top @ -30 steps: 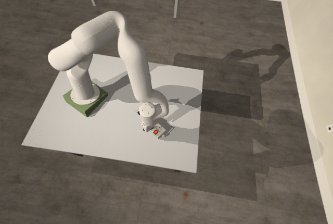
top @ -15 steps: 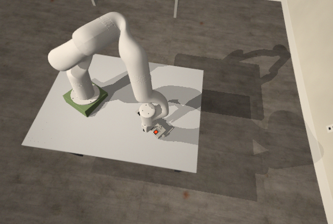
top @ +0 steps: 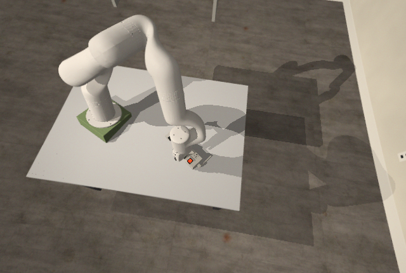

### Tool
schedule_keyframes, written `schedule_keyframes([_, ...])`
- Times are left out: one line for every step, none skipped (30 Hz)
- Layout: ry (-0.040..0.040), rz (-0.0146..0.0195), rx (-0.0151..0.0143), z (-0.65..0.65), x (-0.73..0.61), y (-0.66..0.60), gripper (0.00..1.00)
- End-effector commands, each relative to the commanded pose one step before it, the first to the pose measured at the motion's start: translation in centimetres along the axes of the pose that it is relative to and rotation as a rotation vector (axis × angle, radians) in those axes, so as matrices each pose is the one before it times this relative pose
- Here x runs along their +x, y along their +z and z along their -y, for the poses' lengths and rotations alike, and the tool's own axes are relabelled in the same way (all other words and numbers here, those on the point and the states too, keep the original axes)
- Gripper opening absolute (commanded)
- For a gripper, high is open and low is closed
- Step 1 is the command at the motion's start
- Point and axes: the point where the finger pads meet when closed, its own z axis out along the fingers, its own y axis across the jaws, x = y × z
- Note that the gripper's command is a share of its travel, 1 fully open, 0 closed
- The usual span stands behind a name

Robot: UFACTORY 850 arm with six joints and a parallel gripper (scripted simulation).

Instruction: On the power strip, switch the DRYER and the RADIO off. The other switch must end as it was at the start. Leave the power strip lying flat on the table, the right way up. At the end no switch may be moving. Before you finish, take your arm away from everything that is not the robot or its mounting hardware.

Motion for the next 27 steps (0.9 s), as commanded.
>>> schedule_keyframes([0.00001, 0.00044, 0.00019, -0.011, -0.025, 0.049, 0.00])
schedule_keyframes([0.00000, 0.00000, 0.00000, 0.000, 0.000, 0.000, 0.00])
schedule_keyframes([0.00000, 0.00000, 0.00000, 0.000, 0.000, 0.000, 0.00])
schedule_keyframes([0.00000, 0.00000, 0.00000, 0.000, 0.000, 0.000, 0.00])
schedule_keyframes([0.00000, 0.00000, 0.00000, 0.000, 0.000, 0.000, 0.00])
schedule_keyframes([0.00000, 0.00000, 0.00000, 0.000, 0.000, -0.002, 0.00])
schedule_keyframes([0.00000, 0.00000, 0.00000, 0.000, 0.000, -0.016, 0.00])
schedule_keyframes([0.00000, 0.00000, -0.00001, 0.000, 0.000, -0.039, 0.00])
schedule_keyframes([0.00000, 0.00000, -0.00001, 0.000, 0.000, -0.069, 0.00])
schedule_keyframes([0.00000, 0.00000, -0.00001, 0.000, 0.000, -0.103, 0.00])
schedule_keyframes([0.00000, 0.00000, 0.00001, 0.000, 0.000, -0.138, 0.00])
schedule_keyframes([0.00000, 0.00000, 0.00000, 0.000, 0.000, 0.000, 0.00])
schedule_keyframes([0.00000, 0.00000, 0.00000, 0.000, 0.000, 0.000, 0.00])
schedule_keyframes([0.00000, 0.00000, 0.00001, 0.000, 0.000, -0.174, 0.00])
schedule_keyframes([0.00000, 0.00000, -0.00002, 0.000, 0.000, -0.211, 0.00])
schedule_keyframes([0.00000, 0.00000, 0.00002, 0.001, 0.001, -0.239, 0.00])
schedule_keyframes([0.00000, 0.00000, -0.00002, -0.001, -0.001, -0.268, 0.00])
schedule_keyframes([0.00000, 0.00000, 0.00001, 0.000, 0.000, -0.286, 0.00])
schedule_keyframes([0.00000, 0.00000, 0.00000, 0.000, 0.000, -0.301, 0.00])
schedule_keyframes([0.00000, 0.00000, -0.00001, 0.000, 0.000, -0.306, 0.00])
schedule_keyframes([0.00000, 0.00000, 0.00002, 0.001, 0.001, -0.301, 0.00])
schedule_keyframes([0.00000, 0.00000, -0.00002, -0.001, -0.001, -0.293, 0.00])
schedule_keyframes([0.00000, 0.00000, 0.00001, 0.000, 0.000, -0.270, 0.00])
schedule_keyframes([0.00000, 0.00000, -0.00001, 0.000, 0.000, -0.244, 0.00])
schedule_keyframes([0.00000, 0.00000, 0.00001, 0.000, 0.000, -0.207, 0.00])
schedule_keyframes([0.00000, 0.00000, -0.00002, 0.000, 0.000, -0.170, 0.00])
schedule_keyframes([0.00000, 0.00000, 0.00000, 0.000, 0.000, -0.126, 0.00])
